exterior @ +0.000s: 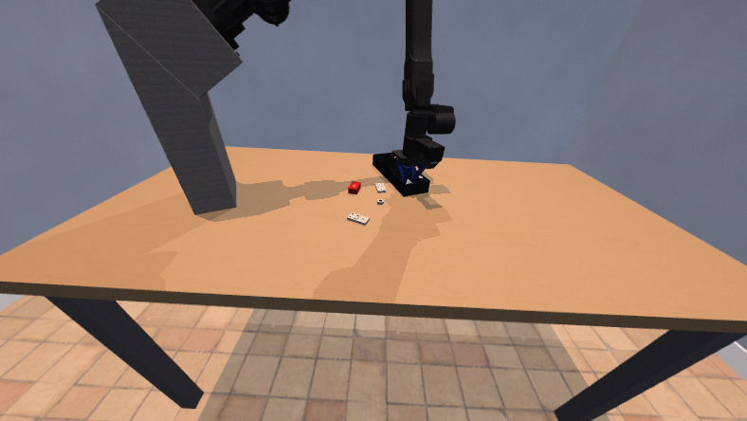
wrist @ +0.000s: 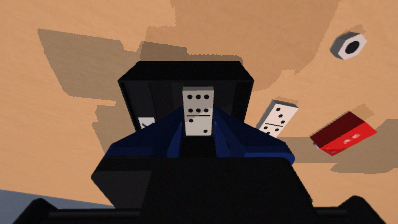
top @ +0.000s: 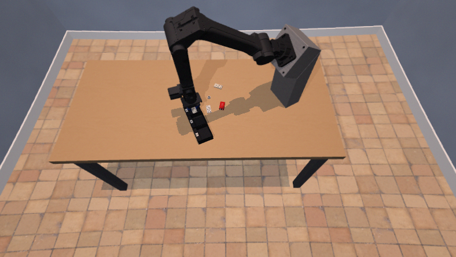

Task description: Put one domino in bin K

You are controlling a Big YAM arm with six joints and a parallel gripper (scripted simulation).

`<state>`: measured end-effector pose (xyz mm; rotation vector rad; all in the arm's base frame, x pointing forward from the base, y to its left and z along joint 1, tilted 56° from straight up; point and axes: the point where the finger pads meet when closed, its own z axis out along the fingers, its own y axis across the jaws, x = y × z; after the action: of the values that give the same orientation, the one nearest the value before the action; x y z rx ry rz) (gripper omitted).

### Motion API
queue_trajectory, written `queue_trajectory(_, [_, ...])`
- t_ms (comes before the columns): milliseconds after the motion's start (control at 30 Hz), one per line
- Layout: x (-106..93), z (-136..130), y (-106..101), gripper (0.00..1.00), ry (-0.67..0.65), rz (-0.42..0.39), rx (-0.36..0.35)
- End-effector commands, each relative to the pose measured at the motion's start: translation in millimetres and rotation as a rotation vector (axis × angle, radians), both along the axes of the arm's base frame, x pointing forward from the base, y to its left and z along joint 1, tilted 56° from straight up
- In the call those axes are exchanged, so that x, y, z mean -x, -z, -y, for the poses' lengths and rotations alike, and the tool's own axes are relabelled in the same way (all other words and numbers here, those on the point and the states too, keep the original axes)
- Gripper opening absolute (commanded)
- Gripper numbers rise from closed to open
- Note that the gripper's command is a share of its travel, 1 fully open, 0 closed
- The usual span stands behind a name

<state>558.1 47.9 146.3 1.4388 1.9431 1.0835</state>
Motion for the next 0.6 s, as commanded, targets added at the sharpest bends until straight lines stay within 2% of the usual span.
queue_trajectory(0, [-0.7, 4, -8, 0.31, 0.009, 0.016, 0.001])
queue_trajectory(100, [-0.7, 5, -8, 0.31, 0.009, 0.016, 0.001])
queue_trajectory(133, [-1.1, 12, -16, 0.31, 0.023, 0.036, 0.001])
queue_trajectory(167, [-0.7, 5, -8, 0.31, 0.009, 0.016, 0.001])
queue_trajectory(367, [-0.7, 5, -8, 0.31, 0.009, 0.016, 0.001])
queue_trajectory(400, [-0.8, 12, -17, 0.31, 0.021, 0.037, 0.002])
queue_trajectory(433, [-0.7, 5, -8, 0.31, 0.009, 0.016, 0.001])
queue_trajectory(500, [-0.7, 5, -8, 0.31, 0.009, 0.016, 0.001])
queue_trajectory(533, [-0.6, 12, -18, 0.31, 0.02, 0.037, 0.002])
queue_trajectory(567, [3.0, 13, -15, 0.31, 0.02, 0.025, 0.003])
